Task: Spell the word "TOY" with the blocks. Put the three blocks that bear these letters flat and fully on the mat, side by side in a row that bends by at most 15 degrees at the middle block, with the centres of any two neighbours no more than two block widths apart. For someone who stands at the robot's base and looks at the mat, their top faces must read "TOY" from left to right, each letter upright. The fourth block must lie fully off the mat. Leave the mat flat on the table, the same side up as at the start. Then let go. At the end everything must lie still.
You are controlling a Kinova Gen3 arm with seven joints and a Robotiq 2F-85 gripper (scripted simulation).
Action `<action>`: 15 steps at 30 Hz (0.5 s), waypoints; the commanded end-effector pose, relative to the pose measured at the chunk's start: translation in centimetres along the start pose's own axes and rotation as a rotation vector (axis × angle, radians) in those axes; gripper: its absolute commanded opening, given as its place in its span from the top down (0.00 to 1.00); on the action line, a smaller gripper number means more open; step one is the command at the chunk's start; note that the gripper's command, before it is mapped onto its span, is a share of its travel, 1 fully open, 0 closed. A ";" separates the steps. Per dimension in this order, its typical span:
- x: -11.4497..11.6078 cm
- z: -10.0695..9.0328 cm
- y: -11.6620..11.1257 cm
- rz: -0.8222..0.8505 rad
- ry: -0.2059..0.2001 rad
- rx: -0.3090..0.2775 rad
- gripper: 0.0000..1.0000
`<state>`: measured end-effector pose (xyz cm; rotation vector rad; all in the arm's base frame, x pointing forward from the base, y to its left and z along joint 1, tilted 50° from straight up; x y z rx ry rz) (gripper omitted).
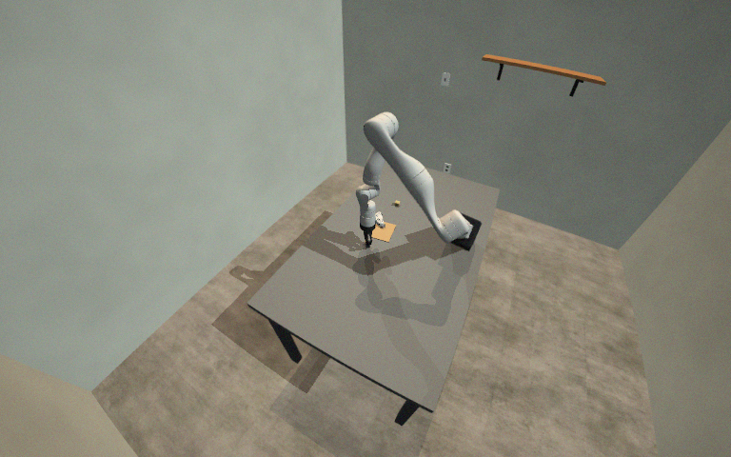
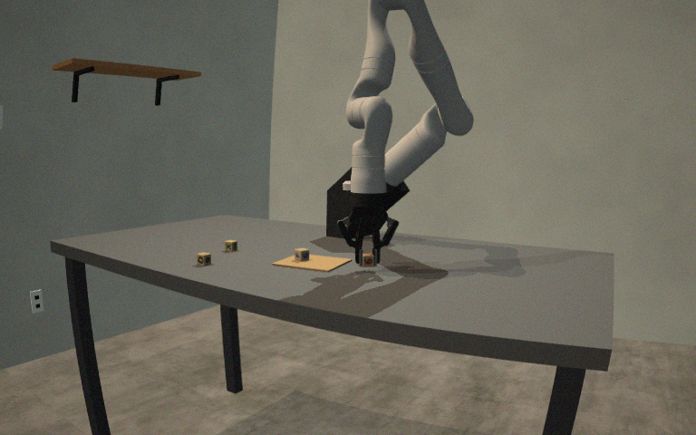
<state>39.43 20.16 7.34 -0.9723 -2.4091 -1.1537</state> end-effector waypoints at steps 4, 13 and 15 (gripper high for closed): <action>-0.5 -3.8 0.1 0.001 -0.018 -0.007 0.79; -0.4 -7.7 0.1 0.001 -0.018 -0.007 0.79; -0.4 -8.3 0.1 0.001 -0.018 -0.007 0.79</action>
Point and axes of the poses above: the point where the finger pads meet when closed, its own z axis out along the fingers, its own x axis across the jaws, y = z × x, the point moved 4 cm from there along -z, back along the fingers, and after that the axes turned 5 degrees about -z, right-handed, at the moved point
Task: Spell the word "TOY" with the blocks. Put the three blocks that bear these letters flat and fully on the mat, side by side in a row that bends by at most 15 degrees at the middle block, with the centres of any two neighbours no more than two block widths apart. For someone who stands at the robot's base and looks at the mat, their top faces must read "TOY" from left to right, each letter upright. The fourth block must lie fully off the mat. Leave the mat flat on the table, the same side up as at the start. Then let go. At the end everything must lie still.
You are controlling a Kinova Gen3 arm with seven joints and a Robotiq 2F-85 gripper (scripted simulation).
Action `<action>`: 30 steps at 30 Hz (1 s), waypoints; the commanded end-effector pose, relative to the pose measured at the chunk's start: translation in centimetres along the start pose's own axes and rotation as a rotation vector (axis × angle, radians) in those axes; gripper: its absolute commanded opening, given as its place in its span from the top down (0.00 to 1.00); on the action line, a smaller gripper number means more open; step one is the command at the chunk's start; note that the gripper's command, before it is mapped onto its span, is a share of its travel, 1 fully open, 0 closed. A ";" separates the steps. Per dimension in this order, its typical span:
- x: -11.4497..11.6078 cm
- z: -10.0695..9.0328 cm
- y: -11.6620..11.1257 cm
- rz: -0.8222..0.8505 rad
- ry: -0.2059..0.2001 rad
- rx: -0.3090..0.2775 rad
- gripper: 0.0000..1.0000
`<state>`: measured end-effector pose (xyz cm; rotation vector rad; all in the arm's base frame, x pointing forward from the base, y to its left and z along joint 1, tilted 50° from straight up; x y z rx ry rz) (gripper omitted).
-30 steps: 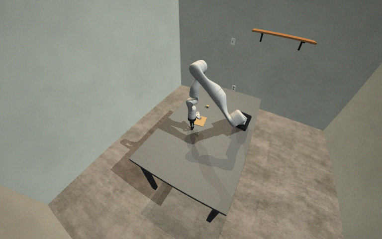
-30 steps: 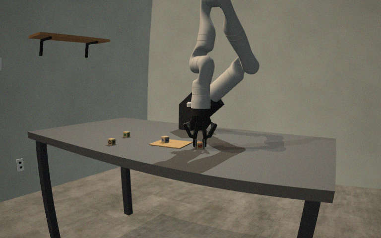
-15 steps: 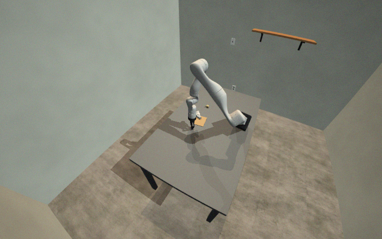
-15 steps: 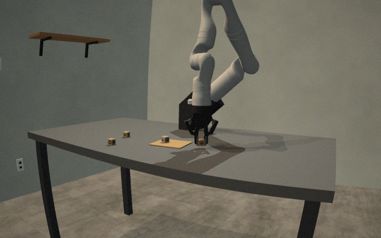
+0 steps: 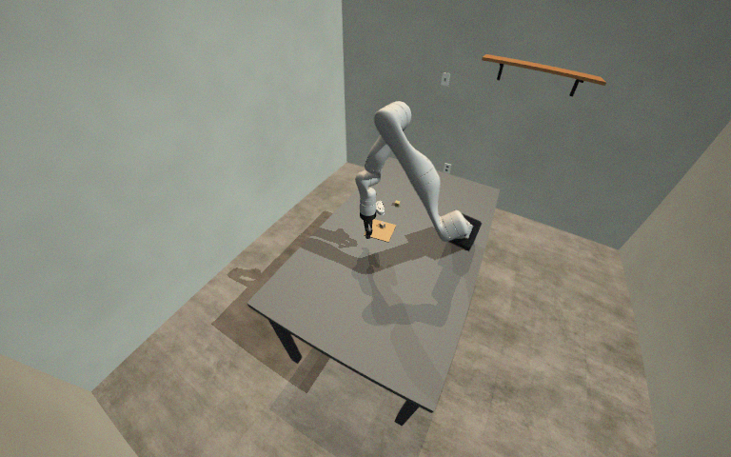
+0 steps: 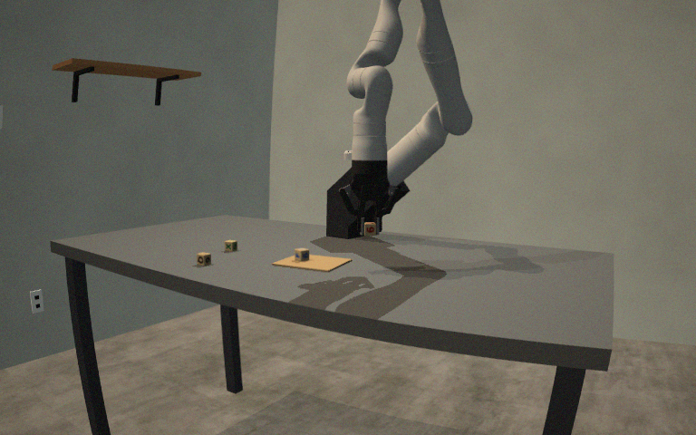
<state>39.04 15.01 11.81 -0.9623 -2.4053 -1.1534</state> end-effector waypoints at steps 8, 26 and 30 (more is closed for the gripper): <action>-0.7 -2.0 0.1 0.004 -0.026 -0.009 0.79; -0.6 -1.9 0.0 -0.057 -0.020 -0.003 0.79; -0.5 -1.8 -0.1 -0.090 -0.016 0.001 0.79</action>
Point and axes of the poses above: the point where the finger pads meet when closed, its own z axis out along the fingers, its own x axis across the jaws, y = z × x, the point moved 4 cm from there along -z, back along the fingers, and after that the axes turned 5 degrees about -z, right-handed, at the moved point
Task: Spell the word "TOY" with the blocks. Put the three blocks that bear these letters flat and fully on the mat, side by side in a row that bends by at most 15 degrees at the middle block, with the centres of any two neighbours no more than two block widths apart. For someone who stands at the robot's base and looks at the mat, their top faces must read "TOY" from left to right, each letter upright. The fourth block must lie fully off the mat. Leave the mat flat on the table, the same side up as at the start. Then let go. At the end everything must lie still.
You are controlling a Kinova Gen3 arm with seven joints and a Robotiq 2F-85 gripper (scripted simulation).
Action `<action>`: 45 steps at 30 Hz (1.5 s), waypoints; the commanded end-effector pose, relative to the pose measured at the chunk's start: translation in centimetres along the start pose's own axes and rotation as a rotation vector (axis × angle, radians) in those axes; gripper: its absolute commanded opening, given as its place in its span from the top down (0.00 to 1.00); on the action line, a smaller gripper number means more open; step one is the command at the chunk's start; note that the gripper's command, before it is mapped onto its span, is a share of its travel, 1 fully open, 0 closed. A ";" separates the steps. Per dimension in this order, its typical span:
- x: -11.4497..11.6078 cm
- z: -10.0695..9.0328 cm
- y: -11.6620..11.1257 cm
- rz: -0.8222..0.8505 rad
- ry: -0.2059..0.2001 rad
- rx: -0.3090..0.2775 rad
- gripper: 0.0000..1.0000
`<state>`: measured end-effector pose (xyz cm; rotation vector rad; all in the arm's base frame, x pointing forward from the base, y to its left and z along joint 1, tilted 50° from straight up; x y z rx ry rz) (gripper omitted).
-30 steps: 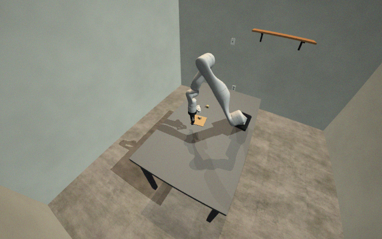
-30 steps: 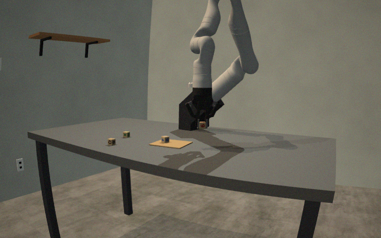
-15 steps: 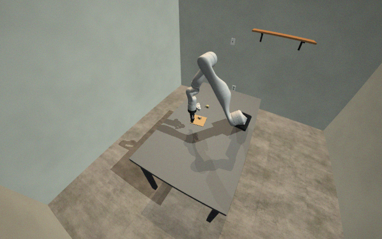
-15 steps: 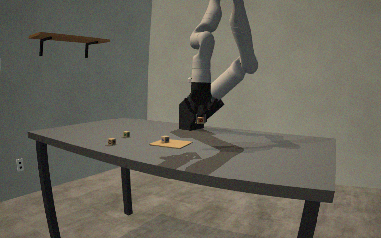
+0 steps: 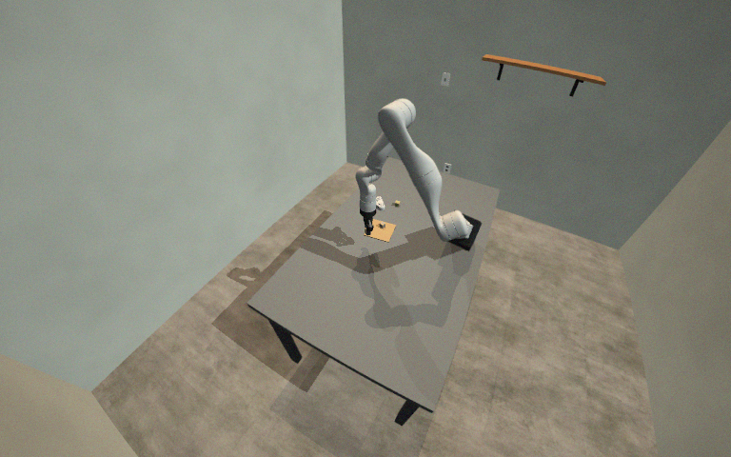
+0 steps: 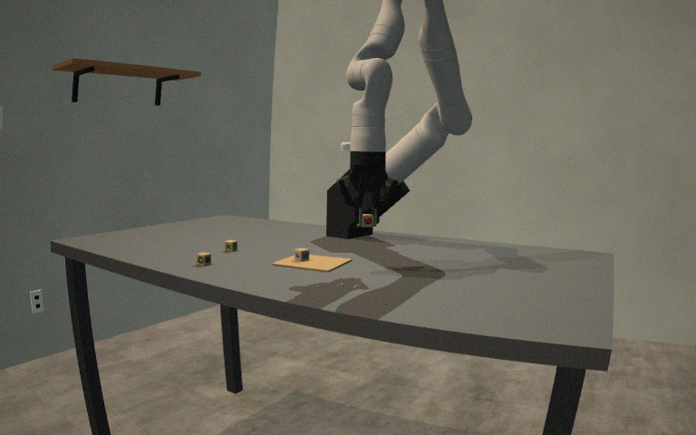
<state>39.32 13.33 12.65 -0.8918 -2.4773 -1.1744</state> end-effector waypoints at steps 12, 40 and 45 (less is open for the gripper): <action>0.9 0.9 -0.9 -0.390 0.043 0.022 0.79; 1.4 3.2 -1.9 -1.775 0.099 -0.002 0.79; 1.1 3.6 -1.5 -2.057 0.082 -0.010 0.79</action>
Point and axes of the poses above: the point where the finger pads meet when closed, its own z axis out along the fingers, its own x axis across the jaws, y = z × x, the point moved 4 cm from there along -z, back along the fingers, and after that the axes turned 5 degrees about -z, right-handed, at the moved point
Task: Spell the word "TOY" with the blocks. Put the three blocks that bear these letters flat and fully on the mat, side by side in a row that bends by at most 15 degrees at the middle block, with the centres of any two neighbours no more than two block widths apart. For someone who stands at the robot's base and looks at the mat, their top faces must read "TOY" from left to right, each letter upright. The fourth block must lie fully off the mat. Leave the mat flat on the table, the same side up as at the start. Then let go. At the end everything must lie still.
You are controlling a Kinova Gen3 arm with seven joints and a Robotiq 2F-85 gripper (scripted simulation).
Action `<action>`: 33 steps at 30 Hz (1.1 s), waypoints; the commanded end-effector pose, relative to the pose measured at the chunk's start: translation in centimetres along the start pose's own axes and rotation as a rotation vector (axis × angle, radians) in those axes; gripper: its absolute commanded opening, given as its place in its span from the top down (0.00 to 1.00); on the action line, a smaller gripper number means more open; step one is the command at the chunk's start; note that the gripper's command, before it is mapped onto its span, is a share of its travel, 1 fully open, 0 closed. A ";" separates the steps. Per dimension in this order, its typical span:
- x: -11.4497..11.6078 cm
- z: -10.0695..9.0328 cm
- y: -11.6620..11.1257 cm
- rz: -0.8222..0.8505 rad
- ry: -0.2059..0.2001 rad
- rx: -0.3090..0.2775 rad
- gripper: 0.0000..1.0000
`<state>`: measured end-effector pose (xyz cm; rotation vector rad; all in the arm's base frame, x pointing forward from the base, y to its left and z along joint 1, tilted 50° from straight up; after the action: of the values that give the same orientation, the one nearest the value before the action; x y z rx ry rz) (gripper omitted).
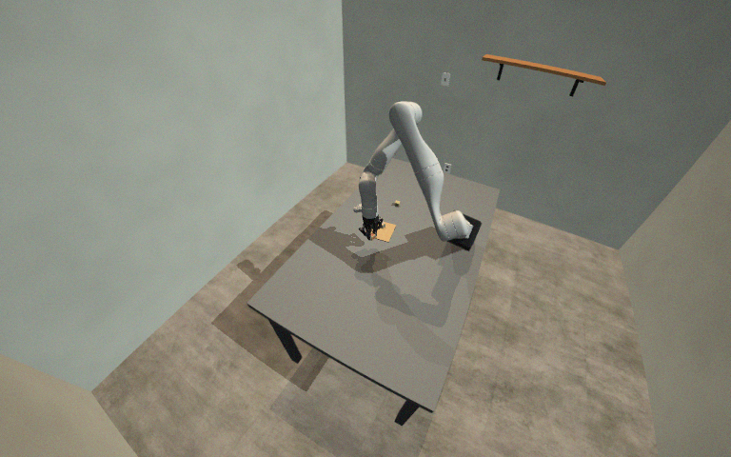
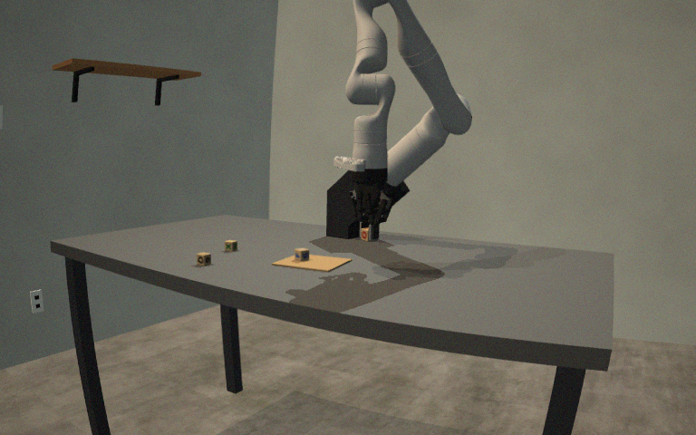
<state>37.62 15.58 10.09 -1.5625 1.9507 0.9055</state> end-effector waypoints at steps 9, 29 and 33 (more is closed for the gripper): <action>-0.4 0.5 -0.7 -0.373 -0.026 0.027 0.79; -1.1 0.6 -1.8 -0.748 -0.026 0.082 0.79; -1.1 0.6 -1.9 -0.756 -0.026 0.084 0.79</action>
<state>39.64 16.53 10.14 -1.9933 1.1798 0.5046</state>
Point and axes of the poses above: the point where the finger pads meet when closed, its own z axis out along the fingers, its own x axis across the jaws, y = z × x, the point moved 4 cm from there along -z, back along the fingers, and after that the axes turned 5 degrees about -z, right-handed, at the moved point
